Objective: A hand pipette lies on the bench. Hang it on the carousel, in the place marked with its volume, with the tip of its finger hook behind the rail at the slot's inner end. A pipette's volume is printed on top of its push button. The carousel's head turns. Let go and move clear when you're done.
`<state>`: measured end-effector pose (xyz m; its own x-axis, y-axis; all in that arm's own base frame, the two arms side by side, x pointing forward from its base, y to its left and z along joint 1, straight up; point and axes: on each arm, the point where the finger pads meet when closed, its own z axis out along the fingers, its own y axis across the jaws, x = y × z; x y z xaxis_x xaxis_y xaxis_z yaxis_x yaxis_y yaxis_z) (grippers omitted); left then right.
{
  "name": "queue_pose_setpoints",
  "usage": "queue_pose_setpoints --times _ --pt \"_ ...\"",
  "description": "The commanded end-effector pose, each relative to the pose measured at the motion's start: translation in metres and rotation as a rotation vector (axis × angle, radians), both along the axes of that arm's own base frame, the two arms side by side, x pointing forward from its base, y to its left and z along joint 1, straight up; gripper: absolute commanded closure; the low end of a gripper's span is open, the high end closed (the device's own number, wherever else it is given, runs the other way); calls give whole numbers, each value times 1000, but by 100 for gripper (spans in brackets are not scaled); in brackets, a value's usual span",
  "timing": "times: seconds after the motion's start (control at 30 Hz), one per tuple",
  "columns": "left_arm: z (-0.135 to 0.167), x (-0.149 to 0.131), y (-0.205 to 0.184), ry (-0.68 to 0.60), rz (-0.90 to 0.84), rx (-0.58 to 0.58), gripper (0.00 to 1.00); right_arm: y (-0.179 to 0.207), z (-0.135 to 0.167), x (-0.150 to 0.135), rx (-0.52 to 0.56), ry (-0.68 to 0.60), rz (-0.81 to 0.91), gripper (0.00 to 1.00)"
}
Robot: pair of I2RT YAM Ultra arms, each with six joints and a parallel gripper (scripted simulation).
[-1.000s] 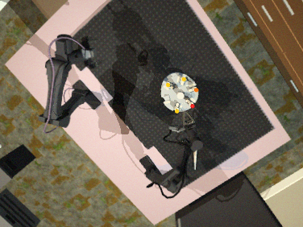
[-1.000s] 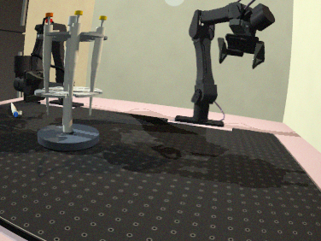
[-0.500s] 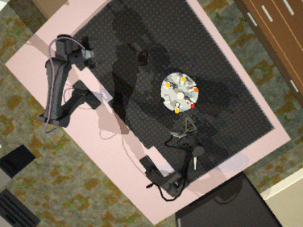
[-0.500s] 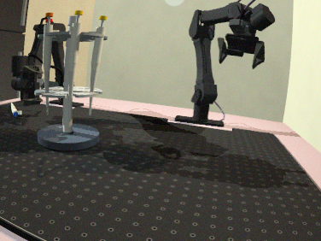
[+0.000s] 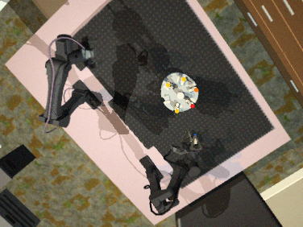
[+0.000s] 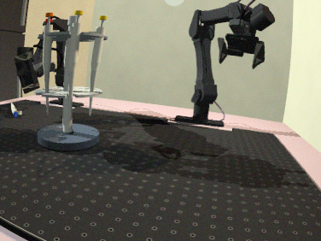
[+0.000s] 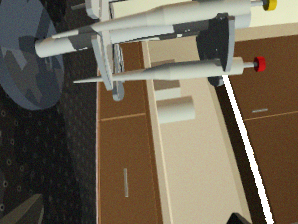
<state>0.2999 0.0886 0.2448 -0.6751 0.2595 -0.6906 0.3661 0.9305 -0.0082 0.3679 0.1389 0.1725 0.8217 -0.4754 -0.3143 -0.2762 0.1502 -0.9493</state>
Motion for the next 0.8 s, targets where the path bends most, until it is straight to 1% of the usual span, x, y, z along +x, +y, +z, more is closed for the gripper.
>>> queue_pose_setpoints --times 0.0,0.03,0.07,0.4,0.53,0.6,0.63,0.73,0.77 --pt "8 4 2 -34 -5 5 0 -18 6 -3 43 156 -74 0" --pt "8 4 2 -34 -5 5 0 -18 6 -3 43 156 -74 0" --pt "8 4 2 -34 -5 5 0 -25 23 3 49 141 -96 0" --pt "8 4 2 -34 -5 5 0 -92 46 -20 130 408 -315 0" --pt "8 4 2 -34 -5 5 0 -118 56 -29 166 491 -394 0" --pt "8 4 2 -34 -5 5 0 -118 56 -29 166 491 -394 0" --pt "8 4 2 -34 -5 5 0 -125 58 -31 174 548 -425 0" --pt "8 4 2 -34 -5 5 0 -145 65 -38 201 632 -492 0" --pt "8 4 2 -34 -5 5 0 -153 57 -37 222 669 -505 0"
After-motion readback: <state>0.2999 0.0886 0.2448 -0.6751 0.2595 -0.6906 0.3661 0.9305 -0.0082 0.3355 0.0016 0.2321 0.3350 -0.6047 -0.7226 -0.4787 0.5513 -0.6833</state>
